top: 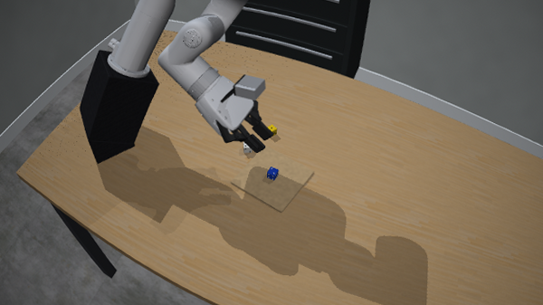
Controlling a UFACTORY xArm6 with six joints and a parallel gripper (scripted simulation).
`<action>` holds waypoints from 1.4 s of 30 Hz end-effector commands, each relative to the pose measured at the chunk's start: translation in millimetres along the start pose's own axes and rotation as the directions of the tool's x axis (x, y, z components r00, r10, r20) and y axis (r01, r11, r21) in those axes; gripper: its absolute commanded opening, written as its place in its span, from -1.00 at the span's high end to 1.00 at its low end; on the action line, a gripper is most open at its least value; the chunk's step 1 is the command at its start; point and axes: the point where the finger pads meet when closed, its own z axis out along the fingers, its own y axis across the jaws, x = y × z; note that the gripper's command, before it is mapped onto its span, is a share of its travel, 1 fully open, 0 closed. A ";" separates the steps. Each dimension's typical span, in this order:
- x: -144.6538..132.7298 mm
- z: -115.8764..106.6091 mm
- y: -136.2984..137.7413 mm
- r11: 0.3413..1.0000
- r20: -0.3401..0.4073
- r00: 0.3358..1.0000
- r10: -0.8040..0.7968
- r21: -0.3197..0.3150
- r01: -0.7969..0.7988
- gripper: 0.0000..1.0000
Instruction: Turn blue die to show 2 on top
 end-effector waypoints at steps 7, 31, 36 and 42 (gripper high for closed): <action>13.2 8.1 -2.9 1.000 0.272 0.962 0.011 0.008 -0.013 0.28; 39.8 19.3 -2.5 1.000 0.656 0.755 0.005 0.009 -0.014 0.28; 43.5 20.0 -1.9 1.000 0.692 0.722 0.004 0.006 -0.012 0.28; 50.8 23.4 -2.7 1.000 0.766 0.643 0.002 0.009 -0.014 0.28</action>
